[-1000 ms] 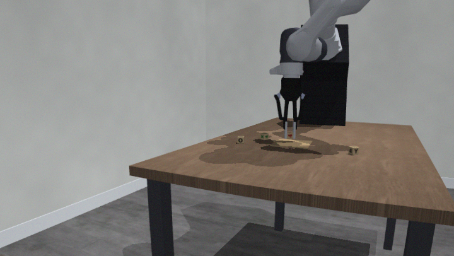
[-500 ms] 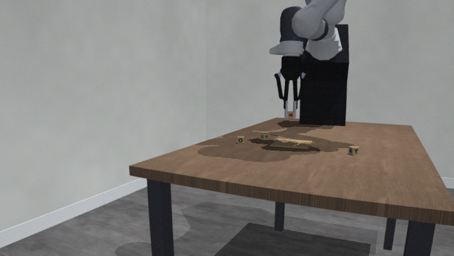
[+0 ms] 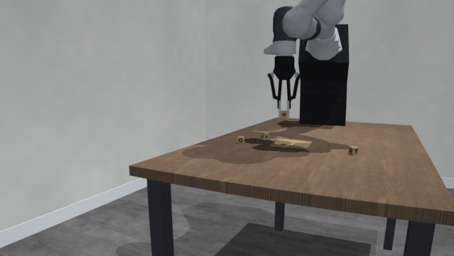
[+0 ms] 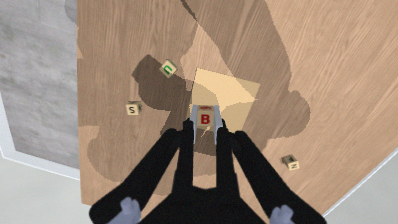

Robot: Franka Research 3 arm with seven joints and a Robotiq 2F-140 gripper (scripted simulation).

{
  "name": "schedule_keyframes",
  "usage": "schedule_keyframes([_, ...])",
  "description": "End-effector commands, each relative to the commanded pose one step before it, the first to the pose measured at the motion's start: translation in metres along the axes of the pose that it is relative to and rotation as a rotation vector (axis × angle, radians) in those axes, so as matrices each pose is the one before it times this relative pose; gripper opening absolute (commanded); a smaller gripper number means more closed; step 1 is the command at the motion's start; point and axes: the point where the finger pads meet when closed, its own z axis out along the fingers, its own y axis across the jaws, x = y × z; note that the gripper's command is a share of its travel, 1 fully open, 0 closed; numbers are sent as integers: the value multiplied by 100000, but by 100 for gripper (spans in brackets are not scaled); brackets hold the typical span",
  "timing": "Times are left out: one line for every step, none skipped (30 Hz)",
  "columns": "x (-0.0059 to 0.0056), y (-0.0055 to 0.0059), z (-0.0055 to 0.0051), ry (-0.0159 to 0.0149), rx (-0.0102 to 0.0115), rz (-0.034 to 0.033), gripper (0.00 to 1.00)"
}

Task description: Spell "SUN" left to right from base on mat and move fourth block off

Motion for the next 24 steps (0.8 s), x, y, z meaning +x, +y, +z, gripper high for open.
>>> schedule_keyframes([666, -2829, 110, 494, -384, 13858, 13])
schedule_keyframes([43, -897, -2, -84, 23, 3052, 13])
schedule_keyframes([27, -917, -27, -138, 52, 3022, 13])
schedule_keyframes([12, -931, -51, -188, 79, 2976, 13])
schedule_keyframes([-3, -941, -75, -234, 103, 2924, 13])
schedule_keyframes([-15, -836, -84, -242, 109, 2533, 13])
schedule_keyframes([-23, -761, -91, -247, 112, 2257, 13])
schedule_keyframes([-7, -152, -20, -52, 24, 445, 13])
schedule_keyframes([0, 0, 0, 0, 0, 0, 13])
schedule_keyframes([0, 0, 0, 0, 0, 0, 13])
schedule_keyframes([0, 0, 0, 0, 0, 0, 13])
schedule_keyframes([0, 0, 0, 0, 0, 0, 13])
schedule_keyframes([0, 0, 0, 0, 0, 0, 13])
schedule_keyframes([0, 0, 0, 0, 0, 0, 13])
schedule_keyframes([0, 0, 0, 0, 0, 0, 13])
schedule_keyframes([0, 0, 0, 0, 0, 0, 13])
schedule_keyframes([0, 0, 0, 0, 0, 0, 13])
schedule_keyframes([0, 0, 0, 0, 0, 0, 13])
schedule_keyframes([0, 0, 0, 0, 0, 0, 13])
schedule_keyframes([0, 0, 2, 0, 0, 0, 13])
schedule_keyframes([0, 0, 16, 1, 0, 0, 13])
schedule_keyframes([0, -1, 42, 2, 1, 0, 13])
schedule_keyframes([0, -1, 77, 3, 1, 0, 13])
schedule_keyframes([0, 0, 120, 3, 1, 1, 13])
